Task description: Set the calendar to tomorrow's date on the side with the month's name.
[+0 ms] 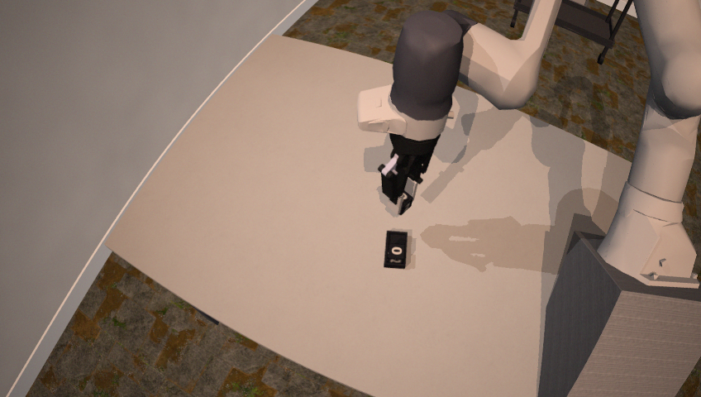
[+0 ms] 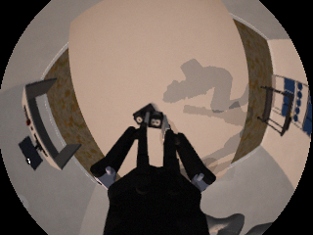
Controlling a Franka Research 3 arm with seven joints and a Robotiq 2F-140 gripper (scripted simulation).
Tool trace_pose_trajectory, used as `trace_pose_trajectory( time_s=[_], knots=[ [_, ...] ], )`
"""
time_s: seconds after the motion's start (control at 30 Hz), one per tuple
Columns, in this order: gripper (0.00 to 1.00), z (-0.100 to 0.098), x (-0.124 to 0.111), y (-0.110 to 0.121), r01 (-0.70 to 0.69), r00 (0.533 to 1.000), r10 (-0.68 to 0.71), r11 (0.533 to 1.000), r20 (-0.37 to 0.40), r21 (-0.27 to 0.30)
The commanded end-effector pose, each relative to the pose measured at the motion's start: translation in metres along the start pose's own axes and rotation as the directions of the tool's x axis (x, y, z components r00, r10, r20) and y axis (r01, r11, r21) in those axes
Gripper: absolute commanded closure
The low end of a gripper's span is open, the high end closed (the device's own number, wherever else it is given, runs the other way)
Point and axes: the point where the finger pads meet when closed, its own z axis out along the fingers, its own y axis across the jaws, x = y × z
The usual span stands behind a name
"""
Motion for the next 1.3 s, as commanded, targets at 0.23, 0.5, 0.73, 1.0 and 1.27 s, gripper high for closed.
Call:
trace_pose_trajectory(
  time_s=[0.23,0.5,0.73,1.0,1.27],
  knots=[
    [0.83,0.001,0.004,0.006,0.274,0.962,-0.274,0.962,0.009,0.001],
    [0.83,0.001,0.007,0.009,0.389,0.921,-0.389,0.921,0.009,0.002],
    [0.83,0.002,0.009,0.012,0.480,0.877,-0.480,0.878,0.008,0.003],
    [0.83,0.002,0.012,0.014,0.573,0.820,-0.573,0.820,0.008,0.004],
    [0.83,0.002,0.014,0.018,0.675,0.738,-0.675,0.738,0.007,0.005]
  ],
)
